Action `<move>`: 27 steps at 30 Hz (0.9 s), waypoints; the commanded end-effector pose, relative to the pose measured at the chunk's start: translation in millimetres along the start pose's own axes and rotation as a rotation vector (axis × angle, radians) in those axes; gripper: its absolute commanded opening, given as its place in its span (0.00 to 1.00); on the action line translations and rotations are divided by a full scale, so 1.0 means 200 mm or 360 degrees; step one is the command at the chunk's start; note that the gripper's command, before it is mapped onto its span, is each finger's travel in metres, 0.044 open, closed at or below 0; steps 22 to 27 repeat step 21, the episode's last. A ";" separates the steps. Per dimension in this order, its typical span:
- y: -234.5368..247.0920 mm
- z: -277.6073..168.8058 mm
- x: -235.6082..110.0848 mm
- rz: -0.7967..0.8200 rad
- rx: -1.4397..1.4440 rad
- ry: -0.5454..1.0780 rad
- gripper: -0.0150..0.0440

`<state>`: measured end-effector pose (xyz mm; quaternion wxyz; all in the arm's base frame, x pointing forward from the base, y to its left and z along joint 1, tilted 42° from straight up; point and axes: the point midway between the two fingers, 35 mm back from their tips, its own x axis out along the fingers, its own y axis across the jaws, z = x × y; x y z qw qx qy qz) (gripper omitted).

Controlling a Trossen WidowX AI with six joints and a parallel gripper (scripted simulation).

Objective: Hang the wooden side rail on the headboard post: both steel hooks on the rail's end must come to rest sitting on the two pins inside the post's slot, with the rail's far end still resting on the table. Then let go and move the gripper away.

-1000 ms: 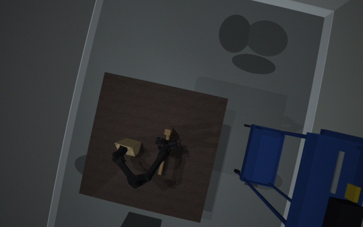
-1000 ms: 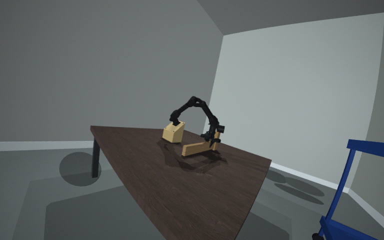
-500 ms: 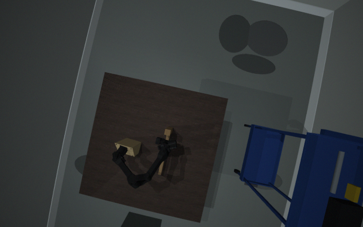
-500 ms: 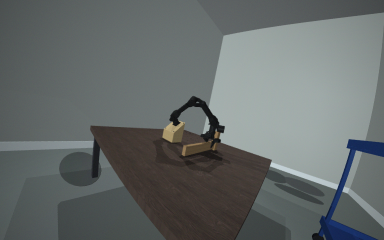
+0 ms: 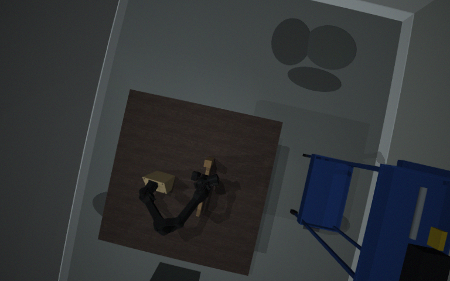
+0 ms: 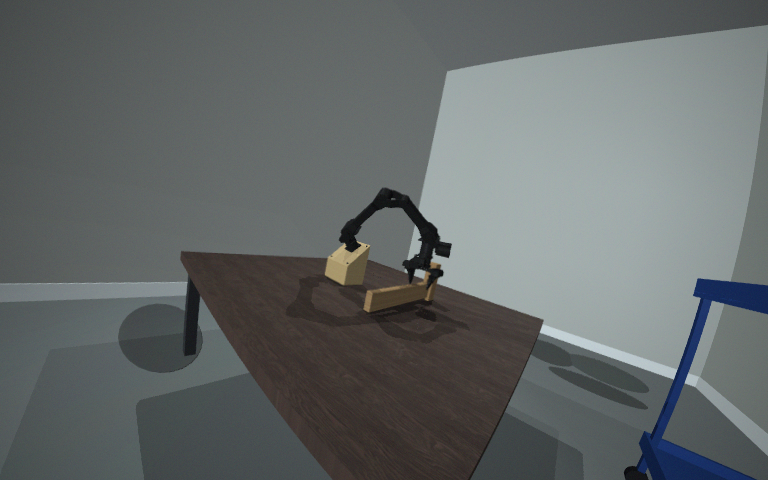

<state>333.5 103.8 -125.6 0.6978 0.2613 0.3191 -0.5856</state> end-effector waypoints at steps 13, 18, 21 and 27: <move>0.00 0.12 -0.01 -0.0007 0.0013 0.0009 1.00; 0.00 0.12 -0.01 -0.0007 0.0013 0.0009 1.00; 0.00 0.12 -0.01 -0.0007 0.0013 0.0009 1.00; 0.00 0.12 -0.01 -0.0007 0.0013 0.0009 1.00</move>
